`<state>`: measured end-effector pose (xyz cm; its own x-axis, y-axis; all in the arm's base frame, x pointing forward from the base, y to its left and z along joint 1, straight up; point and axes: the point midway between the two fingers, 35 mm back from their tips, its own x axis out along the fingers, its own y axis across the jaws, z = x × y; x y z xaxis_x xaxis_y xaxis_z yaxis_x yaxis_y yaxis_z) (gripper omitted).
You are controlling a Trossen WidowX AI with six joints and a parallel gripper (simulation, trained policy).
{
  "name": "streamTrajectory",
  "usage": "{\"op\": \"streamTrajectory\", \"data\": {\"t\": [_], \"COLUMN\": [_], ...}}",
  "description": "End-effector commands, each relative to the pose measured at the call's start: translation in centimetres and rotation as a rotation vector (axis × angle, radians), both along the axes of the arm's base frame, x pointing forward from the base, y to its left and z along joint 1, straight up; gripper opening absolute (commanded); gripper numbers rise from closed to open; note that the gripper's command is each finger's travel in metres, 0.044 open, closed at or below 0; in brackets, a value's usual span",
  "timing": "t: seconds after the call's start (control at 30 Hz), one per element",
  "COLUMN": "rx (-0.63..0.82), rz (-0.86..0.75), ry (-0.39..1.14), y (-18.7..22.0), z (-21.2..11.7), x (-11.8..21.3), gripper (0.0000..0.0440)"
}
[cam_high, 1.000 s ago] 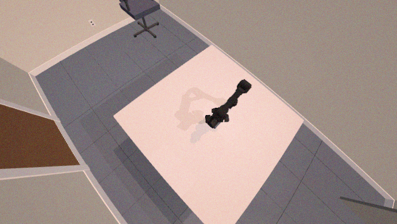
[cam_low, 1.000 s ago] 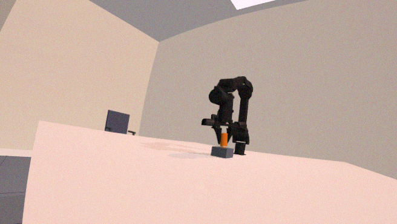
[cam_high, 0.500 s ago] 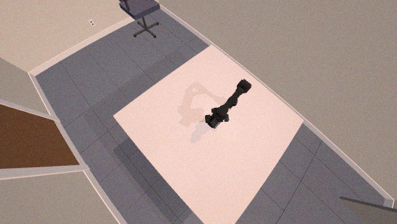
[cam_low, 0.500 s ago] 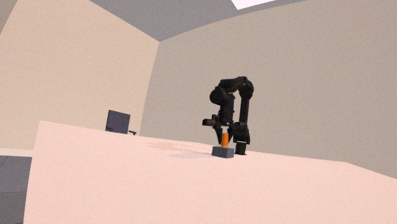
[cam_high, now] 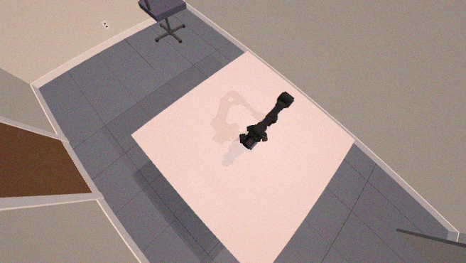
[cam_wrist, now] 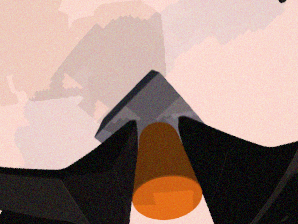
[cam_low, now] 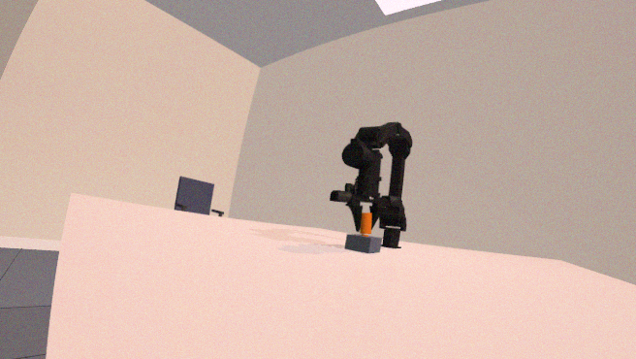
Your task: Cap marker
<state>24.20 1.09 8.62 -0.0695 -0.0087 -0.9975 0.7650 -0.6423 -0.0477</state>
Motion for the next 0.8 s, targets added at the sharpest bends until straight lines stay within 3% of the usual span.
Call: {"op": "streamTrajectory", "data": {"t": [0.0, 0.13, 0.47, 0.77], "rx": [-0.064, -0.057, -0.058, -0.063], "rz": [-0.012, -0.010, 0.005, -0.004], "ry": [-0.010, 0.005, -0.026, -0.108], "y": [-1.7, -1.5, -1.4, -1.4], "z": [-0.3, -0.3, 0.4, 3.2], "x": [0.2, -0.5, -1.1, -0.4], "gripper": [0.0147, 0.0195, 0.0440, 0.0440]}}
